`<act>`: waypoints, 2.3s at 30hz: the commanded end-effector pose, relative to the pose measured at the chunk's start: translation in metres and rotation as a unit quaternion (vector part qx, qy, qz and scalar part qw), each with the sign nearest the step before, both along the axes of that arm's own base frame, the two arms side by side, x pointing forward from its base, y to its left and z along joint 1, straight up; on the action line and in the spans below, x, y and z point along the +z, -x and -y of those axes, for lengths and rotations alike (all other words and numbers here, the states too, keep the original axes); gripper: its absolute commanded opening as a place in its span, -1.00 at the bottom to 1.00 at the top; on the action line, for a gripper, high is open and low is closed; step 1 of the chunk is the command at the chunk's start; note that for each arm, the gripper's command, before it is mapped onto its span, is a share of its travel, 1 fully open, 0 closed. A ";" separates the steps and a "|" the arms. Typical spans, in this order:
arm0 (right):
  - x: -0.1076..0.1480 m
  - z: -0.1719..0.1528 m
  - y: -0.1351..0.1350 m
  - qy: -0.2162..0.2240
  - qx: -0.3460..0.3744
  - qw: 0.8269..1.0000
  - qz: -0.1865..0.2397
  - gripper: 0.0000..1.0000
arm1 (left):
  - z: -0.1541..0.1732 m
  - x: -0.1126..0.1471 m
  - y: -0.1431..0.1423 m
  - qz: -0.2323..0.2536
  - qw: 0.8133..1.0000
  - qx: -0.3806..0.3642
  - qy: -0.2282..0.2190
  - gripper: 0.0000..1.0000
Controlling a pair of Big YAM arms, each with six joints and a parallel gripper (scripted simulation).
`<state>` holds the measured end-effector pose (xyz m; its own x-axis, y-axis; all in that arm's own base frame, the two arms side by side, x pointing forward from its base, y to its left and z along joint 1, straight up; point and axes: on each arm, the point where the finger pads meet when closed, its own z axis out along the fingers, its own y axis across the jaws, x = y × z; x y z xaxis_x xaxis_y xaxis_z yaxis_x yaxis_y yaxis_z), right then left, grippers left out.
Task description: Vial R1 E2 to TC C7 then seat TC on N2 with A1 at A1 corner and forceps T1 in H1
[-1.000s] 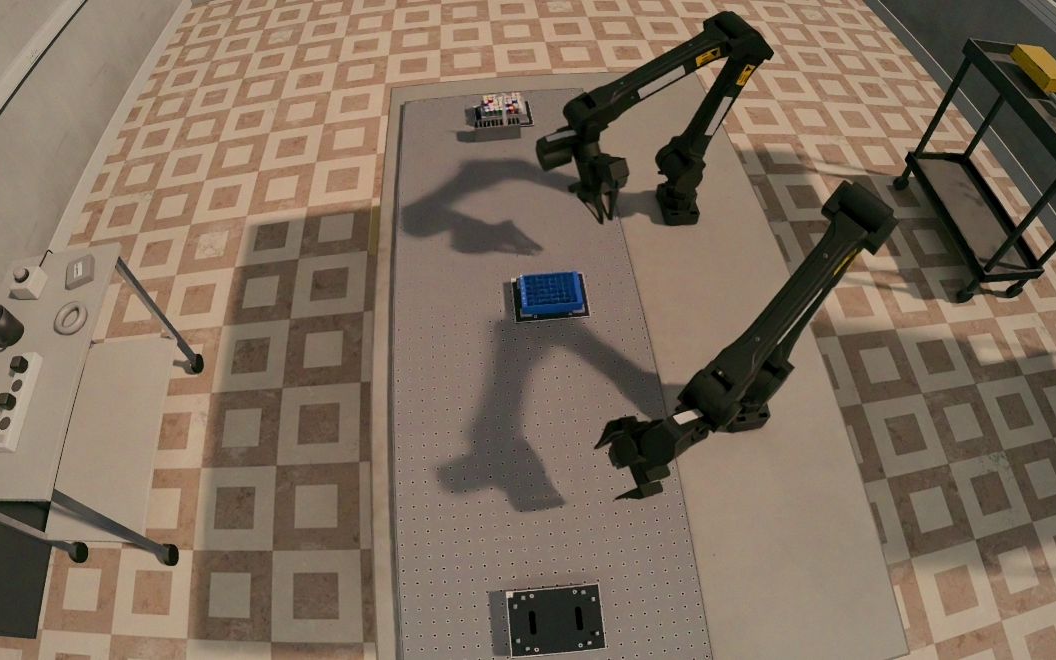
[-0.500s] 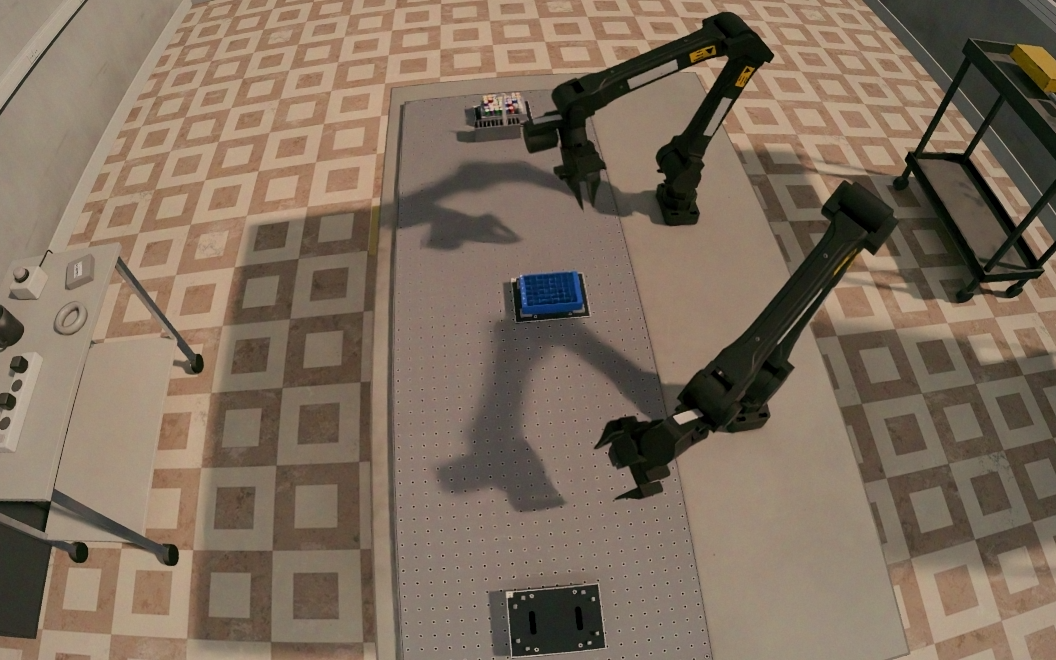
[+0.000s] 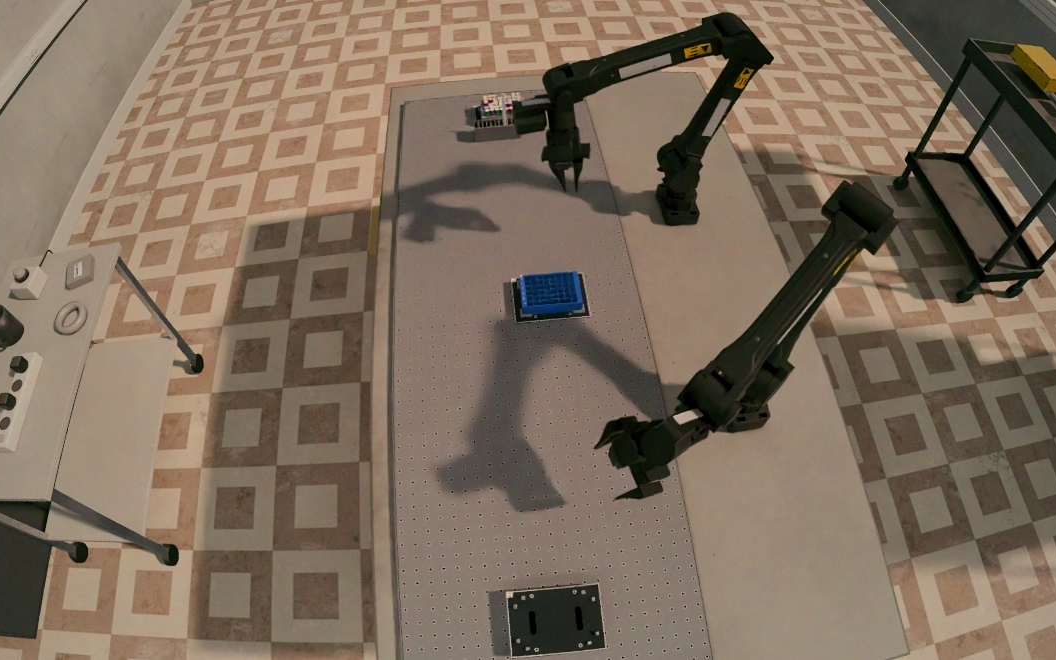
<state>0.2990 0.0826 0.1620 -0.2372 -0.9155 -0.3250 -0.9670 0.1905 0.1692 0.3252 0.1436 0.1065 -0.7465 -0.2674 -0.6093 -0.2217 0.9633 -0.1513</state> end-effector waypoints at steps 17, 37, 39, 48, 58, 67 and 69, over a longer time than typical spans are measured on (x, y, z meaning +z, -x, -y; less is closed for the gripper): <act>0.039 0.057 -0.043 0.069 -0.240 0.968 -0.029 -0.53 | -0.007 0.016 -0.010 0.016 1.000 0.000 -0.010 1.00; 0.065 0.121 -0.060 0.126 -0.455 0.880 -0.053 -0.53 | -0.007 0.016 -0.010 0.016 1.000 0.000 -0.010 1.00; 0.065 0.121 -0.060 0.126 -0.455 0.880 -0.053 -0.53 | -0.007 0.016 -0.010 0.016 1.000 0.000 -0.010 1.00; 0.079 0.154 -0.063 0.148 -0.554 0.817 -0.059 -0.53 | -0.007 0.016 -0.010 0.016 1.000 0.000 -0.010 1.00; 0.076 0.166 -0.056 0.170 -0.619 0.763 -0.073 -0.53 | -0.007 0.016 -0.010 0.016 1.000 0.000 -0.010 1.00; 0.082 0.170 -0.058 0.162 -0.622 0.764 -0.061 -0.53 | -0.007 0.016 -0.010 0.016 1.000 0.000 -0.010 1.00; 0.082 0.170 -0.058 0.162 -0.622 0.764 -0.061 -0.53 | -0.007 0.016 -0.010 0.016 1.000 0.000 -0.010 1.00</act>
<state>0.3491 -0.0855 0.2314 -1.0000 0.0027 -0.0028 0.0027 1.0000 0.0008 0.3252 0.1436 0.1065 -0.7465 -0.2674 -0.6093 -0.2217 0.9633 -0.1513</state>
